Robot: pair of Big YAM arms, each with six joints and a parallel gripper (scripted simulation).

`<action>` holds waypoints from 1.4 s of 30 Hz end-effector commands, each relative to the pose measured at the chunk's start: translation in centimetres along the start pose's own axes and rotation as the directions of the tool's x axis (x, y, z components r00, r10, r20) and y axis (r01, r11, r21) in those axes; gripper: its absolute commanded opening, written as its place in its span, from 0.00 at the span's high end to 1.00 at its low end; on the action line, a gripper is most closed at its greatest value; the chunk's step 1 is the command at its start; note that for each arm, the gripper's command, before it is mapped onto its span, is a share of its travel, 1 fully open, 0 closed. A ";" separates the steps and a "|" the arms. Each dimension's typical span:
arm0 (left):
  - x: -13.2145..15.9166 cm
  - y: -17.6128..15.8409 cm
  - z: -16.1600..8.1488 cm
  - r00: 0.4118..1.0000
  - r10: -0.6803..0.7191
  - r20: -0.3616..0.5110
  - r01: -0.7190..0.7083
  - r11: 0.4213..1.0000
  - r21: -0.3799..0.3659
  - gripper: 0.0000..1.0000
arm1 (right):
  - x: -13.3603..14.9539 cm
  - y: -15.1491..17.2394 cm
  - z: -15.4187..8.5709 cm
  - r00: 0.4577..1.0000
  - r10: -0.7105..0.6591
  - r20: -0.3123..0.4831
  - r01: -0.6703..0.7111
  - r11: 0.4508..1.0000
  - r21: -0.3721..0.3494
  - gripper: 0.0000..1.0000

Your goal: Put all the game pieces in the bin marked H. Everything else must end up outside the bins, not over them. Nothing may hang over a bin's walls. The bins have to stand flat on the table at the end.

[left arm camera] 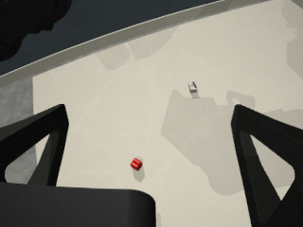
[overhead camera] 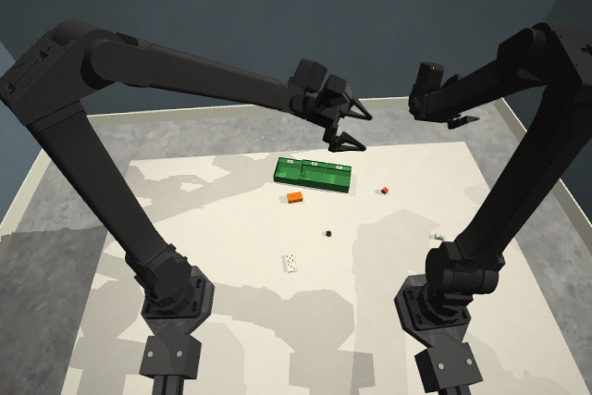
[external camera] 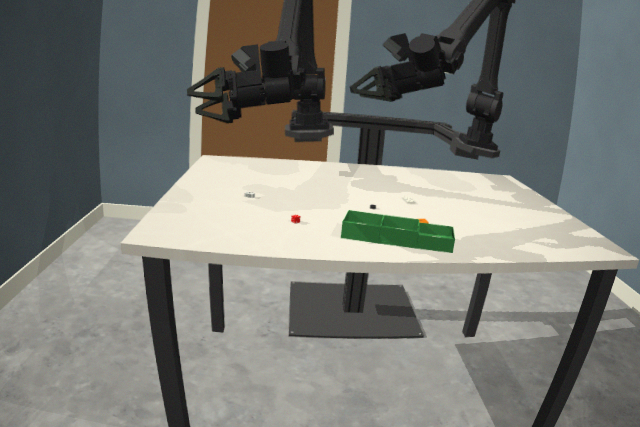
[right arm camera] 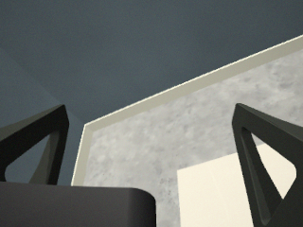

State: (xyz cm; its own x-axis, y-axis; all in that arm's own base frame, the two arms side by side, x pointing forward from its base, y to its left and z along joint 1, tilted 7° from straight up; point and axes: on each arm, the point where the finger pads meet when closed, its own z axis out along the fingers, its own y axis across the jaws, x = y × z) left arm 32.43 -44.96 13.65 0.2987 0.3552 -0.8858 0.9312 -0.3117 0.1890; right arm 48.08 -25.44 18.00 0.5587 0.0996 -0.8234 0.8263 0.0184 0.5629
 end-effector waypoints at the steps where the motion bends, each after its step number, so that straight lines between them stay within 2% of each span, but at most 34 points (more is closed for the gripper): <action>1: -0.5 0.2 -0.1 1.000 0.010 0.005 -0.010 1.000 -0.004 0.00 | -1.0 1.4 -0.6 0.999 0.035 -0.004 -0.035 0.999 -0.014 0.00; 21: -0.5 0.2 -0.1 1.000 0.010 0.005 -0.010 1.000 -0.004 0.00 | -0.9 1.7 -0.7 0.999 0.019 -0.040 -0.020 0.999 -0.031 0.00; 42: -0.5 0.2 -0.1 1.000 0.010 0.005 -0.010 1.000 -0.004 0.00 | -0.4 2.1 -1.4 0.985 -0.037 -0.168 0.024 0.996 -0.080 0.00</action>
State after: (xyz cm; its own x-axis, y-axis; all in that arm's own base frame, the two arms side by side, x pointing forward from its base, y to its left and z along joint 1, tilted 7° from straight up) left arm 32.43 -44.96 13.65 0.2987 0.3552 -0.8858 0.9312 -0.3117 0.1890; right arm 49.44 -24.73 18.27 0.4893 0.2472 -0.8363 0.8468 0.0945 0.5234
